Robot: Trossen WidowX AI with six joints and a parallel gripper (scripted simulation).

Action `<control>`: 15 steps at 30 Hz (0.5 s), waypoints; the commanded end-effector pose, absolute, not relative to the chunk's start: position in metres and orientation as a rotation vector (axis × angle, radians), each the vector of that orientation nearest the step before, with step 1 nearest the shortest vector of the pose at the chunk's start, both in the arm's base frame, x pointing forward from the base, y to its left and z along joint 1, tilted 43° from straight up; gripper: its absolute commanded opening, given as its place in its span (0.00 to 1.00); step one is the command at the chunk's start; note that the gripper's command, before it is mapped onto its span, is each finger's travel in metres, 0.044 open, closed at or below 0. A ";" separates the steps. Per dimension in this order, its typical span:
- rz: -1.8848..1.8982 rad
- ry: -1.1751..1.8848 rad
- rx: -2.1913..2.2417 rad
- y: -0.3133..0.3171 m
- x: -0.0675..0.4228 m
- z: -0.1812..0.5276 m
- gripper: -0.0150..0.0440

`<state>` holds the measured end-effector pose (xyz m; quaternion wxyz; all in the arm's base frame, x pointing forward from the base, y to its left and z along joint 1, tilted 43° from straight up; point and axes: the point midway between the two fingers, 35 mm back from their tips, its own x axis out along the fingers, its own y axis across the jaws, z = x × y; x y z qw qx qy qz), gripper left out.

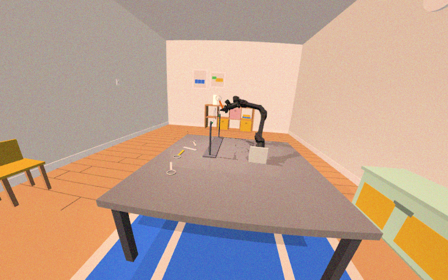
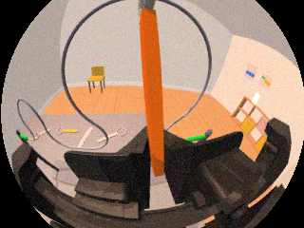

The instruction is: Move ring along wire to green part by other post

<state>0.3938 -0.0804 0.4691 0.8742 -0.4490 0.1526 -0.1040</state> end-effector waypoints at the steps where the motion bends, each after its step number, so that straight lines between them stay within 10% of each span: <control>1: -0.230 0.313 -0.995 -0.082 0.394 0.469 0.00; 15: -0.263 0.279 -1.165 -0.085 0.394 0.474 0.00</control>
